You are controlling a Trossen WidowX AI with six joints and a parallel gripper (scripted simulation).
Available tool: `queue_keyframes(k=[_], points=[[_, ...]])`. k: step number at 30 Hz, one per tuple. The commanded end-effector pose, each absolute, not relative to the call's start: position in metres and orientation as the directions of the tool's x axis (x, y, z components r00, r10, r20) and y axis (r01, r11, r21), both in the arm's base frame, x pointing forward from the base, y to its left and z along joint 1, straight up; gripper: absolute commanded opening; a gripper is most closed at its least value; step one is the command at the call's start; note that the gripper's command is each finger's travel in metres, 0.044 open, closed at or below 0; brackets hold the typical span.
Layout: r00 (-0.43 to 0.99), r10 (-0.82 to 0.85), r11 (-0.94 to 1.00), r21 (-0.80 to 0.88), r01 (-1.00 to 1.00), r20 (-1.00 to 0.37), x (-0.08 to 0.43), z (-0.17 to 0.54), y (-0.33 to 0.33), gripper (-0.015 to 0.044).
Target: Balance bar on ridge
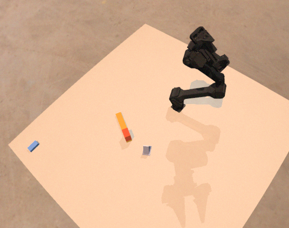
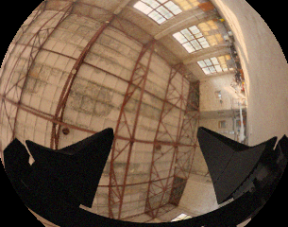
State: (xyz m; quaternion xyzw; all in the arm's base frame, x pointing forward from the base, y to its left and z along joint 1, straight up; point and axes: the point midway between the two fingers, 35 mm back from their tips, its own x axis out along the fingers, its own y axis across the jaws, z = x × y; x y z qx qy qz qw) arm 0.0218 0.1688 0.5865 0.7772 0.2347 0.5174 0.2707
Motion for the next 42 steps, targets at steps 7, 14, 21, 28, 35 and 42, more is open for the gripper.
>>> queue_keyframes(k=[7,14,21,28,35,42], points=[[0.360,0.539,-0.840,0.453,0.299,0.762,0.031,0.613,0.128,0.0315],[0.366,0.402,-0.866,0.219,0.449,0.839,0.047,0.630,0.074,0.0315],[0.408,0.291,-0.804,-0.010,0.594,0.865,0.068,0.639,0.034,0.0315],[0.476,0.184,-0.650,-0.257,0.715,0.860,0.096,0.641,-0.007,0.0315],[0.514,0.051,-0.515,-0.418,0.748,0.856,0.128,0.633,-0.057,0.0315],[0.574,-0.045,-0.310,-0.558,0.770,0.818,0.153,0.626,-0.087,0.0315]])
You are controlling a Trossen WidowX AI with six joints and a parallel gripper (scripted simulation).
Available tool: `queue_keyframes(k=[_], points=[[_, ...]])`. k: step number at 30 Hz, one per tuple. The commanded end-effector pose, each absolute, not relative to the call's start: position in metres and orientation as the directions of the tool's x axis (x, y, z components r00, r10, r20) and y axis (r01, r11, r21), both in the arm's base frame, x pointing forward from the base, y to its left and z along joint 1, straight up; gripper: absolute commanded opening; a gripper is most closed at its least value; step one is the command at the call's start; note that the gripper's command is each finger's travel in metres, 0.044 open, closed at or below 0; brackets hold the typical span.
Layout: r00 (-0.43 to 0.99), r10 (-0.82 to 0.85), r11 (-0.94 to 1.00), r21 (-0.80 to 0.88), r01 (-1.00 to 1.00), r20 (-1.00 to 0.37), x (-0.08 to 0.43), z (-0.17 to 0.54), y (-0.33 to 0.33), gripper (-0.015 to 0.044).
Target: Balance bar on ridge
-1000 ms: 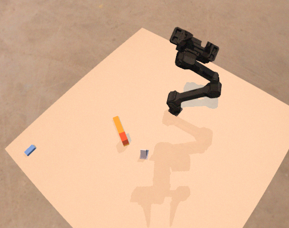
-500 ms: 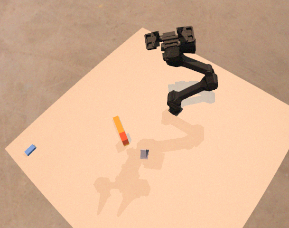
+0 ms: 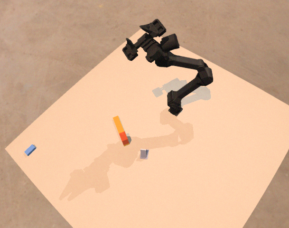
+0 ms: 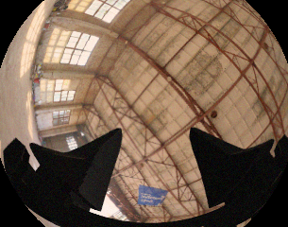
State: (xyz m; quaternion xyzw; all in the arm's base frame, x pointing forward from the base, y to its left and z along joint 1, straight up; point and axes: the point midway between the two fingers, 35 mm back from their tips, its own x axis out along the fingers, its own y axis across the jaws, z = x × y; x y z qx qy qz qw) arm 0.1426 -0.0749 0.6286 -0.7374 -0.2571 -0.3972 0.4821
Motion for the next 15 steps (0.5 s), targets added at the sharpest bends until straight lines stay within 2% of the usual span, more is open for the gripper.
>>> queue_keyframes(k=[1,8,15], points=[[0.587,-0.063,-0.263,-0.581,0.770,0.807,0.159,0.623,-0.093,0.0315],[0.682,-0.176,0.082,-0.679,0.729,0.710,0.199,0.602,-0.129,0.0315],[0.764,-0.277,0.392,-0.657,0.644,0.583,0.234,0.576,-0.162,0.0315]])
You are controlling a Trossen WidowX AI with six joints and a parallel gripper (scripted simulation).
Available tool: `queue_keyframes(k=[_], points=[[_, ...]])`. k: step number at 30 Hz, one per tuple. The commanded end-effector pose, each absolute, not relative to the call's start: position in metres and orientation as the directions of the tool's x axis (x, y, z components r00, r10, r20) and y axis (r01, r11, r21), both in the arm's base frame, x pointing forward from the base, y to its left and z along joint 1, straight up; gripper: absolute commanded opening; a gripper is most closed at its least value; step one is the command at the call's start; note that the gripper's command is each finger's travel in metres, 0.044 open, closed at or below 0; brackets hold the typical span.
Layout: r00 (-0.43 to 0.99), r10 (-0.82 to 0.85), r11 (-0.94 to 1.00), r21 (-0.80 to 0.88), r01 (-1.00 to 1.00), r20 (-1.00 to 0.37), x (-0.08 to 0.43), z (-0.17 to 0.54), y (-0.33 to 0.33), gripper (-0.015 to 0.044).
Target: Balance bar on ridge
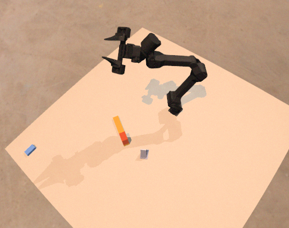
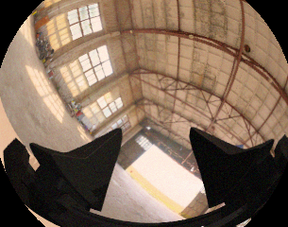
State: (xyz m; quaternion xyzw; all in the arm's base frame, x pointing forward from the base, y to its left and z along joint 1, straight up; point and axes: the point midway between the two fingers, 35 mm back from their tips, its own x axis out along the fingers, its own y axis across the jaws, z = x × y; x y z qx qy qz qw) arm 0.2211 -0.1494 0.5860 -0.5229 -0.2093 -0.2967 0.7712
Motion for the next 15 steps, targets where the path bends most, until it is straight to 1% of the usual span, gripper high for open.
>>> queue_keyframes(k=[1,7,15], points=[[0.774,-0.289,0.432,-0.645,0.630,0.563,0.239,0.572,-0.166,0.0315],[0.832,-0.354,0.649,-0.528,0.548,0.428,0.268,0.543,-0.188,0.0315],[0.884,-0.410,0.841,-0.283,0.462,0.224,0.301,0.499,-0.210,0.0315]])
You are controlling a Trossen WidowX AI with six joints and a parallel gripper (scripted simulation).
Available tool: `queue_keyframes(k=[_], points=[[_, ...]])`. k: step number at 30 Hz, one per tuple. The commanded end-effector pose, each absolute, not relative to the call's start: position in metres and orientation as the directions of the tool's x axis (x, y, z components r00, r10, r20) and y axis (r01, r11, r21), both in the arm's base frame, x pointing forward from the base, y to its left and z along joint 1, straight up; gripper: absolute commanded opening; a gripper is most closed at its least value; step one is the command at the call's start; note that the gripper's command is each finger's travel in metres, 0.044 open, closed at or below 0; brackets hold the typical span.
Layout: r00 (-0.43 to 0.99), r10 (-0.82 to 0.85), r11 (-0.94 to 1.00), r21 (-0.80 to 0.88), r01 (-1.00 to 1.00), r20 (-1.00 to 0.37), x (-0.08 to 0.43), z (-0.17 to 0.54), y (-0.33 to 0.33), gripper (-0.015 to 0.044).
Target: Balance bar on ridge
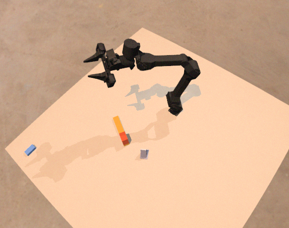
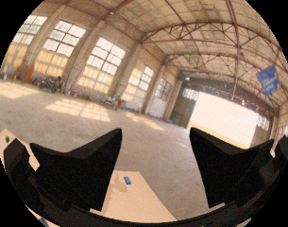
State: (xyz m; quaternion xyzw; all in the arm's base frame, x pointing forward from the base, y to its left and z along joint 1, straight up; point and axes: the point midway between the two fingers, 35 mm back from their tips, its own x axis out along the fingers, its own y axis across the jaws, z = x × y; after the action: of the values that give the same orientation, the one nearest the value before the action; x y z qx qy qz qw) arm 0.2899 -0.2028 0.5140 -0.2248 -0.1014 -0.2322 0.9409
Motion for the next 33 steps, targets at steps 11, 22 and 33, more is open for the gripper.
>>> queue_keyframes(k=[11,22,33], points=[[0.899,-0.430,0.891,0.119,0.437,-0.081,0.336,0.429,-0.227,0.0315],[0.835,-0.391,0.713,0.446,0.540,-0.387,0.356,0.356,-0.227,0.0315],[0.688,-0.304,0.386,0.575,0.721,-0.659,0.359,0.288,-0.215,0.0315]])
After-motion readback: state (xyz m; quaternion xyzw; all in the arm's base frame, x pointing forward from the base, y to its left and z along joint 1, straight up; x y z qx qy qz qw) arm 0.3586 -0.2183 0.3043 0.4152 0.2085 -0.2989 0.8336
